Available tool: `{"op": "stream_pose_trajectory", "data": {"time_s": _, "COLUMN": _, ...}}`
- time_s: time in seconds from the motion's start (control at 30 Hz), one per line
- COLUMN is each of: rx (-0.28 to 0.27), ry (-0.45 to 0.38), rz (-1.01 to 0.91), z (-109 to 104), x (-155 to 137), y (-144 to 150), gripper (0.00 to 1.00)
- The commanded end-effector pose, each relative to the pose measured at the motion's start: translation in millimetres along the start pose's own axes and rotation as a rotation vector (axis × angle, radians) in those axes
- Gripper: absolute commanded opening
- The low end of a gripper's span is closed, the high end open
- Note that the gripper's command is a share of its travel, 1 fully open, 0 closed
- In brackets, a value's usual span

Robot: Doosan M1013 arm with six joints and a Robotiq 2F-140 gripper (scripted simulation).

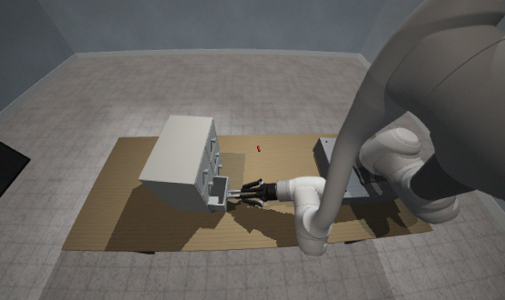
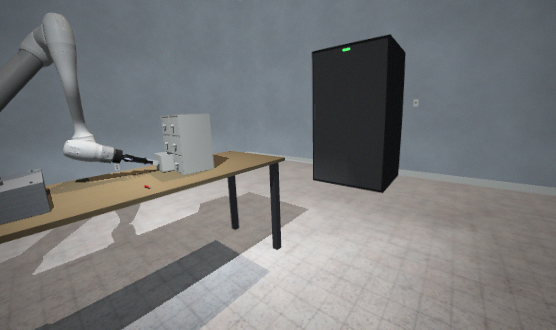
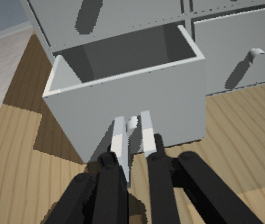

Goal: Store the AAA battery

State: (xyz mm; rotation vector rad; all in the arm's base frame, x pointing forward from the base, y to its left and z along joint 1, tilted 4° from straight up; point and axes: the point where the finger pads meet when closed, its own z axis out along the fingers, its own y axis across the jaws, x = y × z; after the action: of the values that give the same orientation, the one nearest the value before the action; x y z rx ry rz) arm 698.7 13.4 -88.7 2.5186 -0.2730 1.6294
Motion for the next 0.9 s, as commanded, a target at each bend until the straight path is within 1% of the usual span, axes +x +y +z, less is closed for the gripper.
{"op": "stream_pose_trajectory", "data": {"time_s": 0.0, "rx": 0.0, "ry": 0.0, "rz": 0.0, "z": 0, "x": 0, "y": 0, "gripper": 0.1}}
{"op": "stream_pose_trajectory", "data": {"time_s": 0.03, "rx": 0.0, "ry": 0.0, "rz": 0.0, "z": 0, "x": 0, "y": 0, "gripper": 0.1}}
{"op": "stream_pose_trajectory", "data": {"time_s": 0.13, "rx": 0.0, "ry": 0.0, "rz": 0.0, "z": 0, "x": 0, "y": 0, "gripper": 0.15}}
{"op": "stream_pose_trajectory", "data": {"time_s": 0.23, "rx": 0.0, "ry": 0.0, "rz": 0.0, "z": 0, "x": 0, "y": 0, "gripper": 0.15}}
{"op": "stream_pose_trajectory", "data": {"time_s": 0.33, "rx": 0.0, "ry": 0.0, "rz": 0.0, "z": 0, "x": 0, "y": 0, "gripper": 0.2}}
{"op": "stream_pose_trajectory", "data": {"time_s": 0.57, "rx": 0.0, "ry": 0.0, "rz": 0.0, "z": -1, "x": 0, "y": 0, "gripper": 0.2}}
{"op": "stream_pose_trajectory", "data": {"time_s": 0.63, "rx": 0.0, "ry": 0.0, "rz": 0.0, "z": -4, "x": -1, "y": 0, "gripper": 0.2}}
{"op": "stream_pose_trajectory", "data": {"time_s": 0.73, "rx": 0.0, "ry": 0.0, "rz": 0.0, "z": -14, "x": -5, "y": 0, "gripper": 0.2}}
{"op": "stream_pose_trajectory", "data": {"time_s": 0.8, "rx": 0.0, "ry": 0.0, "rz": 0.0, "z": -14, "x": -5, "y": 0, "gripper": 0.2}}
{"op": "stream_pose_trajectory", "data": {"time_s": 0.87, "rx": 0.0, "ry": 0.0, "rz": 0.0, "z": -23, "x": -8, "y": 0, "gripper": 0.2}}
